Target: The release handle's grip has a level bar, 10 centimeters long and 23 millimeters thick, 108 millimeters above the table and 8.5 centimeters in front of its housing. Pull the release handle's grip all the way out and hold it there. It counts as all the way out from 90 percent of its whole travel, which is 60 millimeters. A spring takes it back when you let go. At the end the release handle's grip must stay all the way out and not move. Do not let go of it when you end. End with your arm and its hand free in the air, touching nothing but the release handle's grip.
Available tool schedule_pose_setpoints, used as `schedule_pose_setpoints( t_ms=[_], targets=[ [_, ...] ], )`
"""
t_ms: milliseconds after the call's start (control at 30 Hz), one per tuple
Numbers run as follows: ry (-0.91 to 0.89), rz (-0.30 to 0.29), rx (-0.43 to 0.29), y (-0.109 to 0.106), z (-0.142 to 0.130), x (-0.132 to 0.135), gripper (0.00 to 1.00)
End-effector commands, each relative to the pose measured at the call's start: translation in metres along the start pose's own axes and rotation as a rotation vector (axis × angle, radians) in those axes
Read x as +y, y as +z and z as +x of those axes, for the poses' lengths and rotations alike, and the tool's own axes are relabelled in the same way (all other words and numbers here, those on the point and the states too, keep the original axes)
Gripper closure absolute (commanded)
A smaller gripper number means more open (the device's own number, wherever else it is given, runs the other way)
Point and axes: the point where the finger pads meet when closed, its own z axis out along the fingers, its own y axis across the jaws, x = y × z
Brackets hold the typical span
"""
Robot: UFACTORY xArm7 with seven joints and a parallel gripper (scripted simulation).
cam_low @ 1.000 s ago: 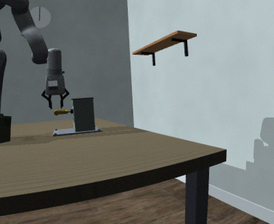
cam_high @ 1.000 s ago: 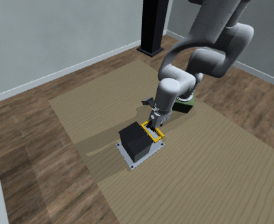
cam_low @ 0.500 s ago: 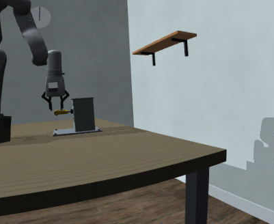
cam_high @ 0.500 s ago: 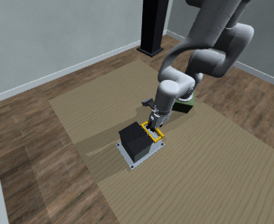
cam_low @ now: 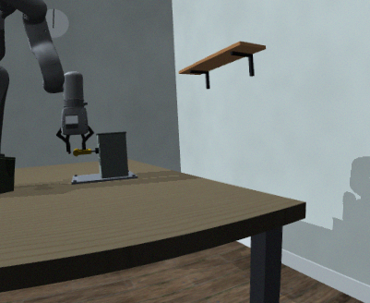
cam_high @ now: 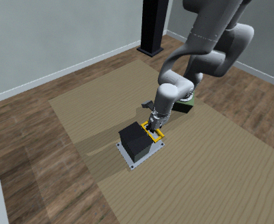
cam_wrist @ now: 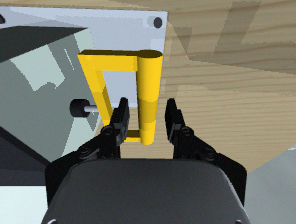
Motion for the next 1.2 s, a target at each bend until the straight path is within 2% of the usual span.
schedule_pose_setpoints(
  t_ms=[0, 500, 1167],
  targets=[
    [0.000, 0.003, -0.002, 0.0052, -0.0005, -0.0015, 0.49],
    [0.000, 0.003, -0.002, 0.0142, -0.0005, -0.0015, 0.49],
    [0.000, 0.003, -0.002, 0.0151, -0.0005, -0.0015, 0.49]
  ],
)
